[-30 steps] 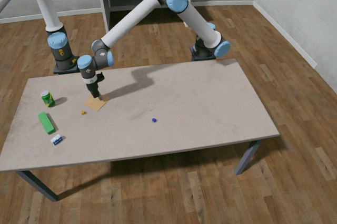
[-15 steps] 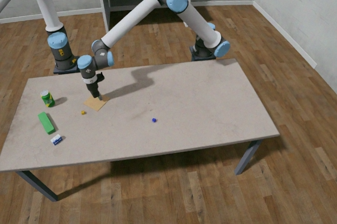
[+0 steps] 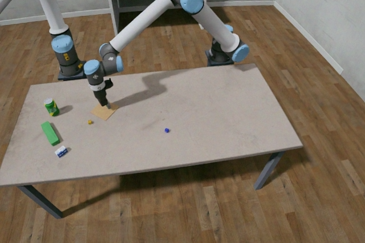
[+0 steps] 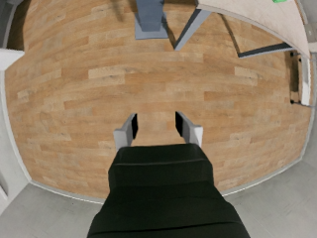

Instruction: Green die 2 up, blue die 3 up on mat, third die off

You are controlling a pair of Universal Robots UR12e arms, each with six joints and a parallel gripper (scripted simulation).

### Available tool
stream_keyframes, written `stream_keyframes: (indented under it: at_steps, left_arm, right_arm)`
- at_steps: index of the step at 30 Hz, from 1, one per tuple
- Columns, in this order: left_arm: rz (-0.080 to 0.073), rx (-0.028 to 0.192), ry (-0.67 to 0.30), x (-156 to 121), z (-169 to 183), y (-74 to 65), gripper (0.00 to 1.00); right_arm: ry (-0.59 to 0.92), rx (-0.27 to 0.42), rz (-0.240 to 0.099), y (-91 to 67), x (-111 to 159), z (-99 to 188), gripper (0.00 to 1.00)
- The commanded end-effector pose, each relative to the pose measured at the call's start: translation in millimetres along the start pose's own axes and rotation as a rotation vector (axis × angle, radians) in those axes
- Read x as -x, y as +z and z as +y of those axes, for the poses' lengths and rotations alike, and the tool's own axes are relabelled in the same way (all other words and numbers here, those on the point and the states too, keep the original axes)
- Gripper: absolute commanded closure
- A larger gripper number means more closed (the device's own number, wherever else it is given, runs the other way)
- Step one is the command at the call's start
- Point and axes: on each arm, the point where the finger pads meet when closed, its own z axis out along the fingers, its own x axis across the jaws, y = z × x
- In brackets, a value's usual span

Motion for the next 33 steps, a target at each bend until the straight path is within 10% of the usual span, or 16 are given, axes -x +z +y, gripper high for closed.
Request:
stream_keyframes:
  at_steps: [1,22,33]
  left_arm:
    - [0.0,0.003,0.0,0.1,0.9,-1.8,0.6]
    - [0.0,0.003,0.0,0.1,0.9,-1.8,0.6]
    - [0.0,0.003,0.0,0.1,0.9,-1.8,0.42]
  right_arm:
    - [0.0,0.002,0.0,-0.8,-0.2,0.6,0.0]
    - [0.0,0.002,0.0,-0.8,-0.2,0.6,0.0]
    - [0.0,0.002,0.0,-0.8,-0.2,0.6,0.0]
